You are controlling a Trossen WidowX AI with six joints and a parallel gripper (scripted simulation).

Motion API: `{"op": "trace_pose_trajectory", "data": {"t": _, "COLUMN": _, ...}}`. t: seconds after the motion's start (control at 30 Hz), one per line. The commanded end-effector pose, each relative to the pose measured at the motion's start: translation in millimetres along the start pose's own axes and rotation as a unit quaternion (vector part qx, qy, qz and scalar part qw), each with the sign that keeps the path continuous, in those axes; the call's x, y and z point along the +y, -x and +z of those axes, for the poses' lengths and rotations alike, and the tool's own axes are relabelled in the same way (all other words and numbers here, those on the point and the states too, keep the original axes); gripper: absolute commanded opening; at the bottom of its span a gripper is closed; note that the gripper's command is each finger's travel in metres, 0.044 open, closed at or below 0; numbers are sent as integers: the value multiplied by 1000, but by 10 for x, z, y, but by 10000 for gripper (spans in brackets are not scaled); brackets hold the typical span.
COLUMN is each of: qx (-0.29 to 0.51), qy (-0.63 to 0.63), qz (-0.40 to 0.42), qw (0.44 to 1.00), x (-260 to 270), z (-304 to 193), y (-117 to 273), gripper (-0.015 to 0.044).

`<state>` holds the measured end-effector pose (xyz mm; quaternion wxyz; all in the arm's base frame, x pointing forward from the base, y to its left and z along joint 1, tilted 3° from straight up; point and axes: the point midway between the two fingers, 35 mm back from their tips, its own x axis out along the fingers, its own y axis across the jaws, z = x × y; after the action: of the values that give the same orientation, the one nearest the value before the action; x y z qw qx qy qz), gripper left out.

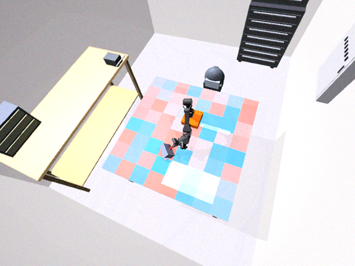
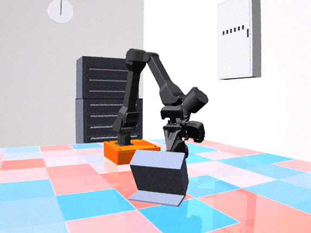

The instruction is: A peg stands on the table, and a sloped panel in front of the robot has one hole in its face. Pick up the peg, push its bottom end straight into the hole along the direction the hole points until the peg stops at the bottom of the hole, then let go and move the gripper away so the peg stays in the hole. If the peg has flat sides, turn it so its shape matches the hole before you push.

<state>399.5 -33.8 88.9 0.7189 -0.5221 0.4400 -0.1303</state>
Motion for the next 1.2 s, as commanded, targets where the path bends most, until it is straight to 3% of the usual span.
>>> {"op": "trace_pose_trajectory", "data": {"t": 0.0, "qx": 0, "qy": -1, "qz": 0, "qw": 1000, "x": 0, "z": -1, "y": 3, "gripper": 0}}
{"op": "trace_pose_trajectory", "data": {"t": 1.17, "qx": 0, "qy": -1, "qz": 0, "qw": 1000, "x": 44, "z": -35, "y": -80, "gripper": 0}}
